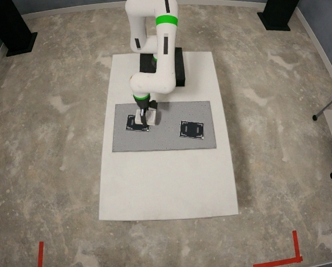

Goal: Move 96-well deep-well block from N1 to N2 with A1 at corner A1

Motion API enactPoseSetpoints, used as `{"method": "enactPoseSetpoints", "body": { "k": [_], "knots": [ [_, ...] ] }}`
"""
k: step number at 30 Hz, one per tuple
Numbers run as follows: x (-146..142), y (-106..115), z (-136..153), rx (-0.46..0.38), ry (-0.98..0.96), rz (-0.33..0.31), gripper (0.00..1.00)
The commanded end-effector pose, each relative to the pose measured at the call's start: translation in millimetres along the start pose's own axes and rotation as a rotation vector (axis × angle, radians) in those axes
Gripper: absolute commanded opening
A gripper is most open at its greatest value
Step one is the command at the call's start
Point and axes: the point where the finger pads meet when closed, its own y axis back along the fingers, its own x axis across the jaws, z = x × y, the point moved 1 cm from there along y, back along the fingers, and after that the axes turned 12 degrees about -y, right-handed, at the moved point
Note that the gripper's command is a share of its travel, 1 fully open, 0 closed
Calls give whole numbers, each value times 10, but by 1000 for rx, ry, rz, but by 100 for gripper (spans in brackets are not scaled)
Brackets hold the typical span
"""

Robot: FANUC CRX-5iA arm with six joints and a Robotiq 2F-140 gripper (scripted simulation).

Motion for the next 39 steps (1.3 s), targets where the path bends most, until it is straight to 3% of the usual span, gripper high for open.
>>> {"method": "enactPoseSetpoints", "body": {
  "k": [1,39],
  "knots": [
    [-7,9,-81,0,0,2,10],
    [-202,8,-1165,0,0,2,10]
  ]
}}
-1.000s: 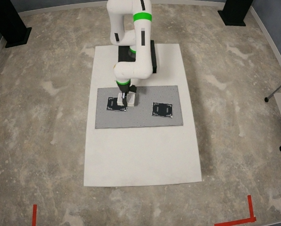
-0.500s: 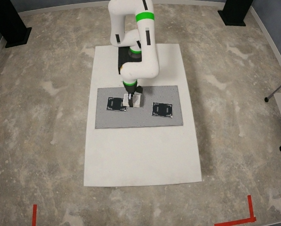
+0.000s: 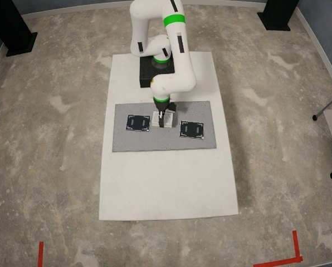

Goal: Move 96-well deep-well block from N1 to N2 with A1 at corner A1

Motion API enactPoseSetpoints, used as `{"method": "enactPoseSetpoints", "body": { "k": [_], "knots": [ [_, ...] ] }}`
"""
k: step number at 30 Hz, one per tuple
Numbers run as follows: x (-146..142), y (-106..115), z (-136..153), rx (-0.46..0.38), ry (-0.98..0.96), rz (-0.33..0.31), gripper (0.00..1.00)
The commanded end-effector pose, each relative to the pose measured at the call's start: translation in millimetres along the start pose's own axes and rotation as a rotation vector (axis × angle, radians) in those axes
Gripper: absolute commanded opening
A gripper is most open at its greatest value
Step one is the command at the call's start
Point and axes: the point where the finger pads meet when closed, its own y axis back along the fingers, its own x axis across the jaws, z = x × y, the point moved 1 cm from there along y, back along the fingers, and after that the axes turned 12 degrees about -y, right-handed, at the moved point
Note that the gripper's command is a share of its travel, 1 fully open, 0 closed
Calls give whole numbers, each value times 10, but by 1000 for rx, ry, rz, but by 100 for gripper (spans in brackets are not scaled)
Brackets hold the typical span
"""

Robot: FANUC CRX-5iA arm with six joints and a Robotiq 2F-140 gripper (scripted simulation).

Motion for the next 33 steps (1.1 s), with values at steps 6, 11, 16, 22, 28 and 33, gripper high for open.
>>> {"method": "enactPoseSetpoints", "body": {
  "k": [6,11,16,22,28,33],
  "knots": [
    [-41,8,-266,0,0,2,10],
    [-70,8,-430,0,0,2,10],
    [-88,8,-528,0,0,2,10],
    [-123,9,-725,0,0,2,10],
    [-159,9,-922,0,0,2,10],
    [-176,9,-1021,1,0,2,10]
  ]
}}
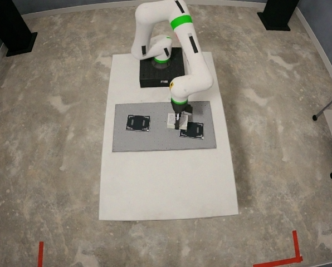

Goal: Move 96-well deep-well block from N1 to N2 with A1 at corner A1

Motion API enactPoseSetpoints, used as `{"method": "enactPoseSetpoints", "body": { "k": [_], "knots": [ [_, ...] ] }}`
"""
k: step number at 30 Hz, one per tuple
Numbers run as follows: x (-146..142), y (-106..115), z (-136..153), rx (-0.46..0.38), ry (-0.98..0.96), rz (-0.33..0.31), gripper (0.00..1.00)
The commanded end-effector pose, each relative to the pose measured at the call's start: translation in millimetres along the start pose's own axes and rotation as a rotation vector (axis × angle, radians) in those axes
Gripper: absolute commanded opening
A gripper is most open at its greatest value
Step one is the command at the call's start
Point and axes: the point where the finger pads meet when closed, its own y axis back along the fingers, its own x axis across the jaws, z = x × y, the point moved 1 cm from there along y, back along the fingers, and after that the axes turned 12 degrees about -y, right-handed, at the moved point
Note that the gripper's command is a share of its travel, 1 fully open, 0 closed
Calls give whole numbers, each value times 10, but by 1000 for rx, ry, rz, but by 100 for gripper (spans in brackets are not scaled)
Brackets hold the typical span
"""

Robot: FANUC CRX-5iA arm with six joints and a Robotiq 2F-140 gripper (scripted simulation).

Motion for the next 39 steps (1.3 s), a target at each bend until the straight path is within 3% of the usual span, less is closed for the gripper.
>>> {"method": "enactPoseSetpoints", "body": {
  "k": [1,30,39],
  "knots": [
    [-9,9,-93,1,0,2,10],
    [-169,10,-979,1,0,2,10],
    [-178,10,-1036,1,0,2,10]
  ]
}}
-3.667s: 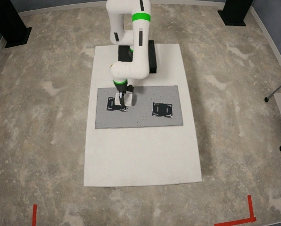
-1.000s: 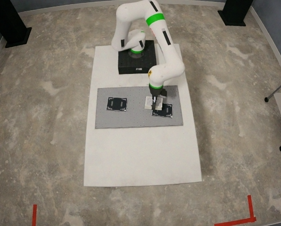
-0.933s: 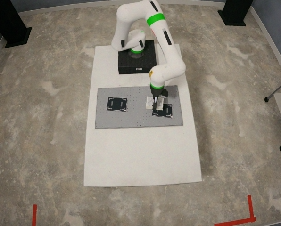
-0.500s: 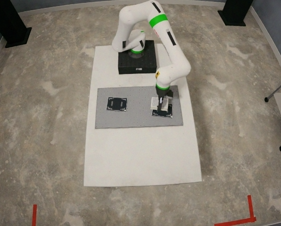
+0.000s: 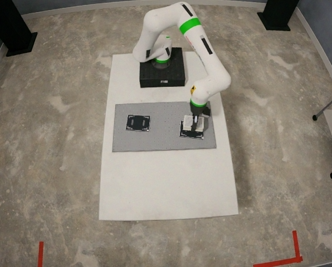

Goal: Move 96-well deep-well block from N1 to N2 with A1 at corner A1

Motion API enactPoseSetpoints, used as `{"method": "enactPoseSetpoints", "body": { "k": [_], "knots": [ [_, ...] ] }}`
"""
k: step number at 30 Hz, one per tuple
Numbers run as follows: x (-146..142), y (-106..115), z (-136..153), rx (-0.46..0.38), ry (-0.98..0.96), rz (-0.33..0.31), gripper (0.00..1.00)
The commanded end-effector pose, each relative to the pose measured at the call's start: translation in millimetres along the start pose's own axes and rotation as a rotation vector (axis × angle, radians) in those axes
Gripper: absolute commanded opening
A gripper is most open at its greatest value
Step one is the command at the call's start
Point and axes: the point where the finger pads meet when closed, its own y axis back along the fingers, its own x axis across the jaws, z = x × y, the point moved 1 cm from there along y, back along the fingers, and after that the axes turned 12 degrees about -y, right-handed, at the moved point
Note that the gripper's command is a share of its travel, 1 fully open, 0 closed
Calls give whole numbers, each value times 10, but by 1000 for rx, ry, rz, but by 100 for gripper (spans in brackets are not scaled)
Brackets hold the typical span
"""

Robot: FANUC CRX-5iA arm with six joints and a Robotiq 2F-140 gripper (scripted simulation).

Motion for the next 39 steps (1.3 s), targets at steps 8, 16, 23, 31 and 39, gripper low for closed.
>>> {"method": "enactPoseSetpoints", "body": {
  "k": [8,16,23,31,39],
  "knots": [
    [7,10,-3,1,0,2,10],
    [7,10,-1,1,0,2,10],
    [7,10,0,1,0,2,10],
    [8,-6,0,1,0,2,10],
    [8,-139,0,1,0,2,10]
  ]
}}
